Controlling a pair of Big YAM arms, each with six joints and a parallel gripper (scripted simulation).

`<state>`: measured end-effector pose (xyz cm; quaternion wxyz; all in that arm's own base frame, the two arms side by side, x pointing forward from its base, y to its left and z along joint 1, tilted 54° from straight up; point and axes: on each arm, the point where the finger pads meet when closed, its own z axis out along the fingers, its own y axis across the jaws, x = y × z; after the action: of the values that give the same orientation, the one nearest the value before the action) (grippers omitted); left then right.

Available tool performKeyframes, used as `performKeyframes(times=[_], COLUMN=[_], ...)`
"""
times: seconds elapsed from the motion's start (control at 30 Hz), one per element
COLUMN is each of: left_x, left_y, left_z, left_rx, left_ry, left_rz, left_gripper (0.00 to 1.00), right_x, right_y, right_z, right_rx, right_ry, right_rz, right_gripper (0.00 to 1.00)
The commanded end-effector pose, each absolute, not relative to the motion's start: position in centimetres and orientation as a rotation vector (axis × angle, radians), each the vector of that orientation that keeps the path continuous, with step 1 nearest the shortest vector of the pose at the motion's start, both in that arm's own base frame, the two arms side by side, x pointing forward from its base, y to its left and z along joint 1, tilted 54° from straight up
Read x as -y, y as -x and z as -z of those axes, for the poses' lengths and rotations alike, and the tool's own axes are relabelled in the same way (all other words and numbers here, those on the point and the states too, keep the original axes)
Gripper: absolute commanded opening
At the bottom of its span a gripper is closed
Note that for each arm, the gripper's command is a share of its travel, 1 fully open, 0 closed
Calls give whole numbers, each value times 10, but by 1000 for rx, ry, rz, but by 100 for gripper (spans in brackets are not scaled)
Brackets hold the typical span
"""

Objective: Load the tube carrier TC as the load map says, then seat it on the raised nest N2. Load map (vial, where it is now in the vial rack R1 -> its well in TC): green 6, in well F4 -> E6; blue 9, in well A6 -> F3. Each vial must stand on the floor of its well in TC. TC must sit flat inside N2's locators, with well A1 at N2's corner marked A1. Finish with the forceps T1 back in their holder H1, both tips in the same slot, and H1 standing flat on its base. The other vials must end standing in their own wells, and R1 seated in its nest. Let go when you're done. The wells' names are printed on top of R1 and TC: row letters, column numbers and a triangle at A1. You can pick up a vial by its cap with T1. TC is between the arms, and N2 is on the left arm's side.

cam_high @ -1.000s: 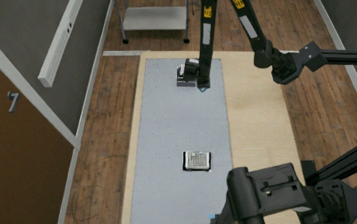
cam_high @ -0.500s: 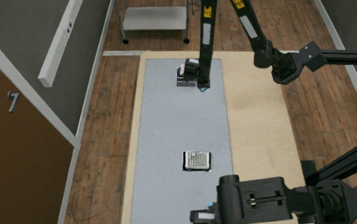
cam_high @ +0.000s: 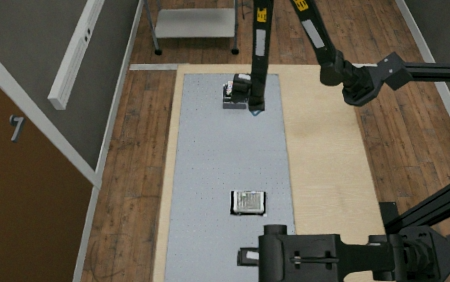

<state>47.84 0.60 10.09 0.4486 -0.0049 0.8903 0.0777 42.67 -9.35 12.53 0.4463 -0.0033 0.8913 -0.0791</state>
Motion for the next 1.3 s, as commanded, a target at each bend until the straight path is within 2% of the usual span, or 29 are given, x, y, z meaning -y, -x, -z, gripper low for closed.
performKeyframes(times=[0.0,1.27], left_x=[9,129], left_y=[-488,-546], left_z=[-97,-64], left_rx=[-2200,-2221], left_ry=[25,15], left_rz=[-170,-176], left_gripper=[100,100], right_x=[94,94], right_y=[-427,-427], right_z=[-128,-128], right_rx=[-2201,-2201], right_ry=[0,0], right_rz=[194,194], right_gripper=[24,24])
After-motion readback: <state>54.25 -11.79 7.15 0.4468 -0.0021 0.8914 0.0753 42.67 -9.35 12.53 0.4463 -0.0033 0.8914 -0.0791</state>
